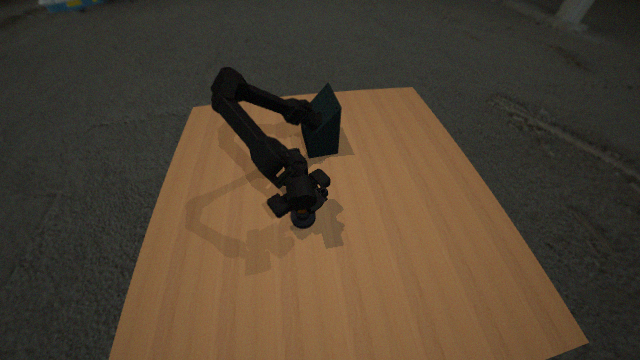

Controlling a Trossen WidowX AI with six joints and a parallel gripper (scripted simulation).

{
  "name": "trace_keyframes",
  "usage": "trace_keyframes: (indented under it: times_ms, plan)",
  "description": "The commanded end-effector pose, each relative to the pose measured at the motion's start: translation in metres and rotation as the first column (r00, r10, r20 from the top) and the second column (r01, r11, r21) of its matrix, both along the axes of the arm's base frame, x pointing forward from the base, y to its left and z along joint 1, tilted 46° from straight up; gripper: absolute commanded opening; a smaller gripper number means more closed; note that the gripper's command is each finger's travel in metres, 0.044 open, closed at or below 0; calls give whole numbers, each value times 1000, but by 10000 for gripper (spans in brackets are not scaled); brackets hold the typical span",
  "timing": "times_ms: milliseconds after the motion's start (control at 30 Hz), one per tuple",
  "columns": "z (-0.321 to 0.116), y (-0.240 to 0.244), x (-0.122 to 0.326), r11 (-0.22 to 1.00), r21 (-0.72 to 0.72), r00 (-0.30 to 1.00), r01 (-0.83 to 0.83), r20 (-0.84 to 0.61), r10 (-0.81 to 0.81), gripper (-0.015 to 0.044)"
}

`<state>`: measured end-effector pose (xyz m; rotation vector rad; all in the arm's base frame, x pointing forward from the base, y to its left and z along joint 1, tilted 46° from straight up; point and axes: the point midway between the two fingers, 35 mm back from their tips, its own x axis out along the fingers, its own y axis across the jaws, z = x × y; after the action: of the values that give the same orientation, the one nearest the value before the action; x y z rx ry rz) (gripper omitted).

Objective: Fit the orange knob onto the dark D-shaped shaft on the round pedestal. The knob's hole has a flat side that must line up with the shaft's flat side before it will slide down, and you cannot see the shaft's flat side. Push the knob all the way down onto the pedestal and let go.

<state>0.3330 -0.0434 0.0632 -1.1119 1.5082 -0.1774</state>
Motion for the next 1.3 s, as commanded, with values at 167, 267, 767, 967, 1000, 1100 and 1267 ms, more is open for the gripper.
trace_keyframes:
  times_ms: [167, 267, 767, 967, 1000, 1100, 1267]
  plan:
    - [2, 0, 5, 990, -21, 982, -137, -136, 133, 0]
    - [2, -1, 5, 990, -22, 980, -142, -141, 138, 0]
    - [0, 0, 1, 990, -21, 980, -142, -141, 138, 0]
    - [-1, -2, 1, 990, -22, 980, -142, -141, 138, 0]
    - [-1, -2, 2, 990, -22, 980, -142, -141, 138, 0]
    - [-1, -2, 2, 990, -22, 980, -142, -141, 138, 0]
    - [0, -1, 2, 990, -22, 980, -142, -141, 138, 0]
